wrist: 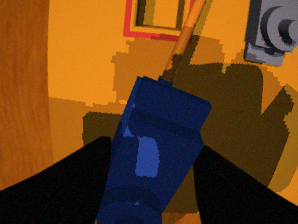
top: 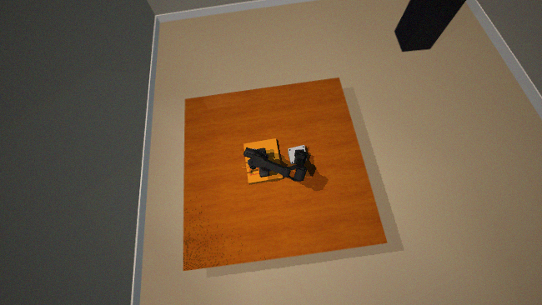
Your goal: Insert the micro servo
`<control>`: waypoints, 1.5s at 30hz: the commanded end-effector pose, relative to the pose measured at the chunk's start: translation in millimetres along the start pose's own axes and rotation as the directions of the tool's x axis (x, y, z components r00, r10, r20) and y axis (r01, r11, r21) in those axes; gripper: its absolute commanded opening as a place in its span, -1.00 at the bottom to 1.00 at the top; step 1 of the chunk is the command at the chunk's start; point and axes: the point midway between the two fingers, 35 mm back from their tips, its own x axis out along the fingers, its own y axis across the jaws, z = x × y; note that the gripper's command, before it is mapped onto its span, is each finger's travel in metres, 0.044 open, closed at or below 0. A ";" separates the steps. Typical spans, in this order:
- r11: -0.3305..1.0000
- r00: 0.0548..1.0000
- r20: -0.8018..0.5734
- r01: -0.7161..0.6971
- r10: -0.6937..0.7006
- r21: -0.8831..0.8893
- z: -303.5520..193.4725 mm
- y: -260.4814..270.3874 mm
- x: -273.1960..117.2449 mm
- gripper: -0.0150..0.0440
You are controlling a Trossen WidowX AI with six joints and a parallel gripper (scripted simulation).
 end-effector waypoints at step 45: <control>1.000 1.000 0.014 -0.001 0.001 -0.006 85.2 -1.6 16.7 -0.49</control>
